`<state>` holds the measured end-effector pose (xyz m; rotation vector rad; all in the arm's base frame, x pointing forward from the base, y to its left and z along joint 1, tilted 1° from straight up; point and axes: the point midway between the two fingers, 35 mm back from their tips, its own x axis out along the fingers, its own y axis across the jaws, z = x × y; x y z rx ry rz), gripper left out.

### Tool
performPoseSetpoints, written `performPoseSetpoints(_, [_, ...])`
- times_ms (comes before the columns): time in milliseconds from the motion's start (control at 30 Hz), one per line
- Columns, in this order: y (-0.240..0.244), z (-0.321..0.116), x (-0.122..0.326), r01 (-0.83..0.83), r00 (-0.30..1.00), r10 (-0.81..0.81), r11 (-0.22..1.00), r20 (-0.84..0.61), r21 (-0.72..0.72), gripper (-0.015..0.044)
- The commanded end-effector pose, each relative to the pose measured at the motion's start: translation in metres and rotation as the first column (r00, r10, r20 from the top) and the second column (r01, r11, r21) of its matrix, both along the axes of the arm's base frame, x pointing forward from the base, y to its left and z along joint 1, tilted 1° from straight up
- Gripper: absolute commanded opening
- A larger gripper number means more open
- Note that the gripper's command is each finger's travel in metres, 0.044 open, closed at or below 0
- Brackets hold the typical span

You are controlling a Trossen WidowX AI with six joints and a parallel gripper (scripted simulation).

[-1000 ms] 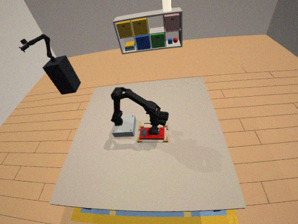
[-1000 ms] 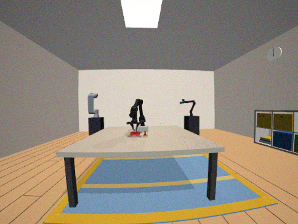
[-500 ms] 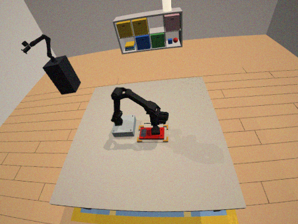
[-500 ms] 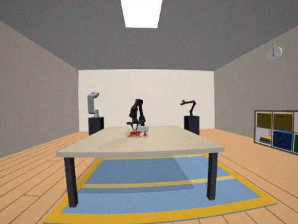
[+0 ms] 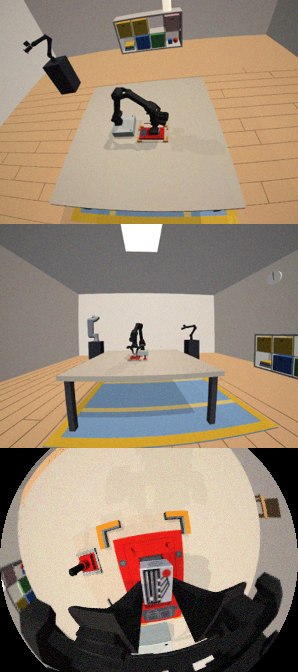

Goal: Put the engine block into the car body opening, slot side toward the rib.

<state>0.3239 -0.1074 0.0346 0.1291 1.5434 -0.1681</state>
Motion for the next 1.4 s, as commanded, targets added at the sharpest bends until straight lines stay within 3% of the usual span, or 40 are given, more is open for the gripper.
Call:
performPoseSetpoints(0, [-0.0003,-0.0007,0.0003,-0.07,0.998,0.07,0.998,-0.001,-0.002,0.0159])
performPoseSetpoints(133, [-0.0003,-0.0014,0.0003,-0.168,0.986,0.168,0.986,-0.004,-0.004,0.0159])
performPoseSetpoints(467, [-0.0003,-0.0028,0.0003,-0.044,0.999,0.044,0.999,0.0,-0.002,0.0159])
performPoseSetpoints(1367, [-0.0004,-0.0076,0.0004,-0.076,0.997,0.076,0.997,-0.001,-0.002,0.0159])
